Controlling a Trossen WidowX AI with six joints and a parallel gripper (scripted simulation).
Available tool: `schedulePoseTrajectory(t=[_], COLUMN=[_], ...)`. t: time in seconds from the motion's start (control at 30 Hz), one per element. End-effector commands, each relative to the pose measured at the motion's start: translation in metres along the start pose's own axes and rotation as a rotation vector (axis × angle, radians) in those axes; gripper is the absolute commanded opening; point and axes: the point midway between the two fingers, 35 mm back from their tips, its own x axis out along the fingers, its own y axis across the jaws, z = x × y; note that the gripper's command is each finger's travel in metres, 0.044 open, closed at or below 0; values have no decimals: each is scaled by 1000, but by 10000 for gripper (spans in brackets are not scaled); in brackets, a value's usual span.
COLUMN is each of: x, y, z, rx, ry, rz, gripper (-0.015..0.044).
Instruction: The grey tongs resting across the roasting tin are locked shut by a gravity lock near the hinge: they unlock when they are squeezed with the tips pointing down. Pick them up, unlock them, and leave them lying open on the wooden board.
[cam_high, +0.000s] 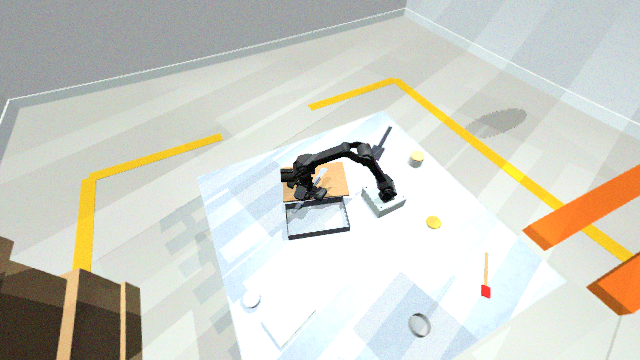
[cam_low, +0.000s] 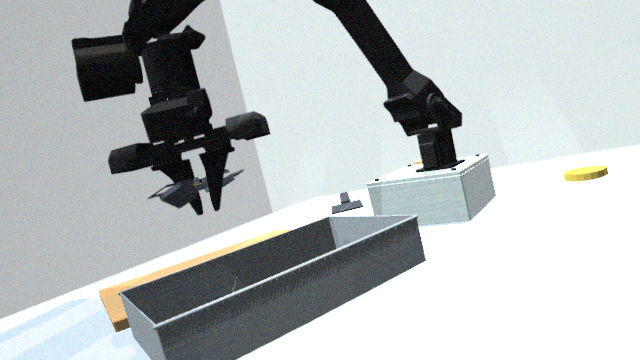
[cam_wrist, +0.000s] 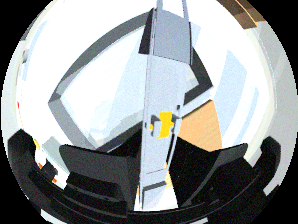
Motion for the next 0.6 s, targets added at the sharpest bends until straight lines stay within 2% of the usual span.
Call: schedulePoseTrajectory(t=[0.0,0.33,0.57], x=[-9,-13,-13], y=[-17,-28,-45], z=[-23,-44,-83], rx=[148,266,483], ry=[-7,-7,-5], rz=[-7,-8,-10], gripper=[-150,-150,-150])
